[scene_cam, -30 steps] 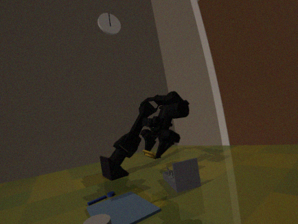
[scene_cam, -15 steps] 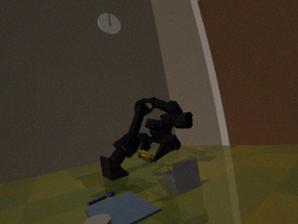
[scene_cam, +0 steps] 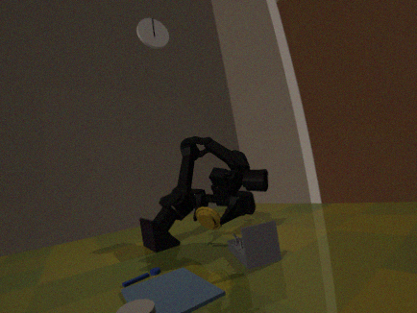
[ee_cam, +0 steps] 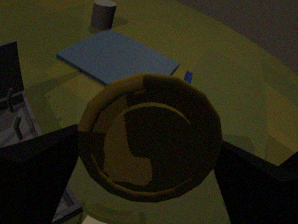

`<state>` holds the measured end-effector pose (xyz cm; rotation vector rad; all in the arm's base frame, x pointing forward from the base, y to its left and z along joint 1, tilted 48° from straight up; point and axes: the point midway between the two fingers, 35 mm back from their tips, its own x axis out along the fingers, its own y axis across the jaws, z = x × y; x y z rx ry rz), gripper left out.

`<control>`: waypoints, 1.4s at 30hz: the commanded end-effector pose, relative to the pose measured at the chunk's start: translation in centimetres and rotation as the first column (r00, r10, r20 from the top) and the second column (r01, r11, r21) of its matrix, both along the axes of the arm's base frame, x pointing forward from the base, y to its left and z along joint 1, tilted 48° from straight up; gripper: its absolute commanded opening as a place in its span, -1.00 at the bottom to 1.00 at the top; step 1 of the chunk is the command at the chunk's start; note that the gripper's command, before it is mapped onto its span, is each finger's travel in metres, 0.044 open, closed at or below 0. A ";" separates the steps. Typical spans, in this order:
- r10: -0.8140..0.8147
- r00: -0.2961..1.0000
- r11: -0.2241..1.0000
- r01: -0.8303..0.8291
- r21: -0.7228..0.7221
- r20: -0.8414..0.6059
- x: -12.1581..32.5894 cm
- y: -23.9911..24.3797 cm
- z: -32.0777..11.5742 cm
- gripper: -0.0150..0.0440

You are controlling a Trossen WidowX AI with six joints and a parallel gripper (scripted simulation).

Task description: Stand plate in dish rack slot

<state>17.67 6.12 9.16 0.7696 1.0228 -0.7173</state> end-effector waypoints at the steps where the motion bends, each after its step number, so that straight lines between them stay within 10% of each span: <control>1: 0.028 0.996 0.999 -0.025 -0.037 0.083 0.3 0.1 0.1 -0.49; 42: 0.175 0.618 0.985 -0.112 -0.134 0.767 0.2 3.2 4.6 -0.49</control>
